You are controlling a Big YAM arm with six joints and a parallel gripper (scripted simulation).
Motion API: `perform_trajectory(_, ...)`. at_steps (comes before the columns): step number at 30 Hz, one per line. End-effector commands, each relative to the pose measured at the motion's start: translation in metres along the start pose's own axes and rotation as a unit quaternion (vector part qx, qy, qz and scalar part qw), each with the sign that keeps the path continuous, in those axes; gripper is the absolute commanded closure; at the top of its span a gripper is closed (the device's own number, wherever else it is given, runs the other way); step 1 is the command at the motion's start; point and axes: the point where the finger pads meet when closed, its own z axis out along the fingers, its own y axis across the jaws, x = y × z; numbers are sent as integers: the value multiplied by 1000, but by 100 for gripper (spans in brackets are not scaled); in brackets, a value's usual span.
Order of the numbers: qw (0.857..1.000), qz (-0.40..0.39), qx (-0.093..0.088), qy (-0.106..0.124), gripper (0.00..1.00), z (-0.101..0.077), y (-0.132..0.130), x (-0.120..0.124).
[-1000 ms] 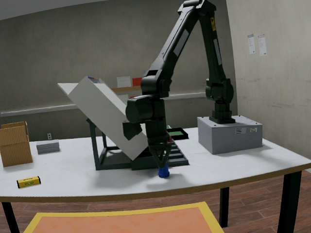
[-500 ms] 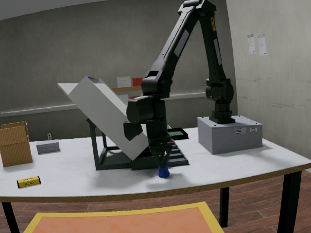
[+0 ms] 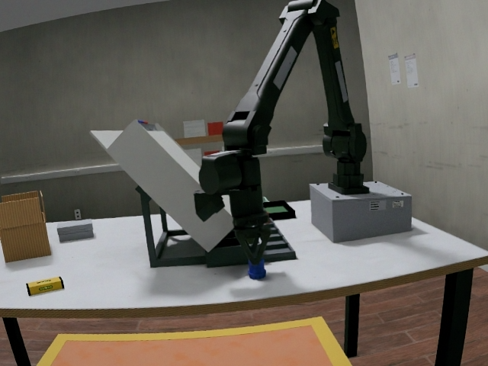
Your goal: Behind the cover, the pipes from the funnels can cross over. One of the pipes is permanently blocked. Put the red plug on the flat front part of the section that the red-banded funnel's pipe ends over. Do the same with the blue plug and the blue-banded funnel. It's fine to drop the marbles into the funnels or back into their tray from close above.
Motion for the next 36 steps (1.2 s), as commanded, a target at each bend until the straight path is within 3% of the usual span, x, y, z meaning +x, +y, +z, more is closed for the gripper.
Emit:
perform_trajectory(1, 1000, -5, -5, -9, 13, -4, 5, 2)
perform_trajectory(36, 1000, -5, -5, -9, 13, -4, 7, 5)
